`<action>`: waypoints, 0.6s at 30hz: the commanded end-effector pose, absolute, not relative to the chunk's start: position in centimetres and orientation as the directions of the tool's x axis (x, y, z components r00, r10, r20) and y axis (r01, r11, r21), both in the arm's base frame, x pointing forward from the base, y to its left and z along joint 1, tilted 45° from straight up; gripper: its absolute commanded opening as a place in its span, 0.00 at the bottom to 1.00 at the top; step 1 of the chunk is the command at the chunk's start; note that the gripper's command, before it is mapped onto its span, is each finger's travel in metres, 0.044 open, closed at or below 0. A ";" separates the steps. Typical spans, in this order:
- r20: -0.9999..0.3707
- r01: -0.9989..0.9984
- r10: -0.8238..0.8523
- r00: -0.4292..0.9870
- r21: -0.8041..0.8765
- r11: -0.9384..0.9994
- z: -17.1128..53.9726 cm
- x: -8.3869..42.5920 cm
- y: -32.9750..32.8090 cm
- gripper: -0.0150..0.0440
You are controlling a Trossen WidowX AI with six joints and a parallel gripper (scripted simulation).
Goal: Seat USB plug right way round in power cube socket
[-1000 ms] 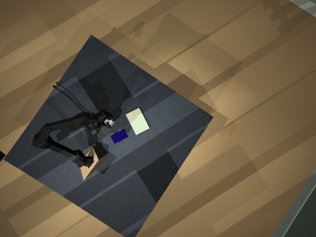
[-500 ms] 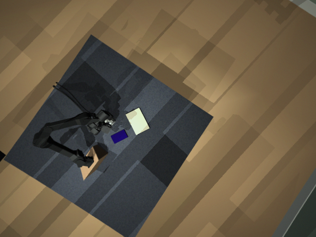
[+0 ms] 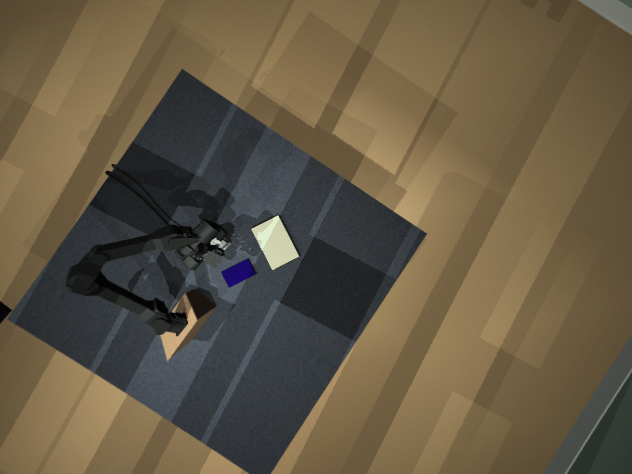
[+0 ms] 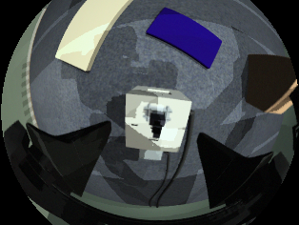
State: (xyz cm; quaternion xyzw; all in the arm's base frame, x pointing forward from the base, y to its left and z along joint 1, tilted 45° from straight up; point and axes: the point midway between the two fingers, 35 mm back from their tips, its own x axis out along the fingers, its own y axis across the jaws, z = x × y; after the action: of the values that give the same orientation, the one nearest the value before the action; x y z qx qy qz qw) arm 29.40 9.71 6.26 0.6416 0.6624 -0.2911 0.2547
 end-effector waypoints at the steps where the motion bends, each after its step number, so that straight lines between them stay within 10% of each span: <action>1: -0.711 0.998 0.702 -0.046 -0.058 0.007 6.3 29.4 9.7 0.87; 14: -0.711 0.998 0.702 -0.046 -0.058 0.007 6.3 29.4 9.7 0.29; 18: -0.711 0.998 0.702 -0.046 -0.058 0.007 6.3 29.4 9.7 0.25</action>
State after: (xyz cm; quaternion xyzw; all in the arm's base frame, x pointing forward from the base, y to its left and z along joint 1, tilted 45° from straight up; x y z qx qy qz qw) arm 29.42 9.69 6.27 0.6418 0.6622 -0.2910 0.2547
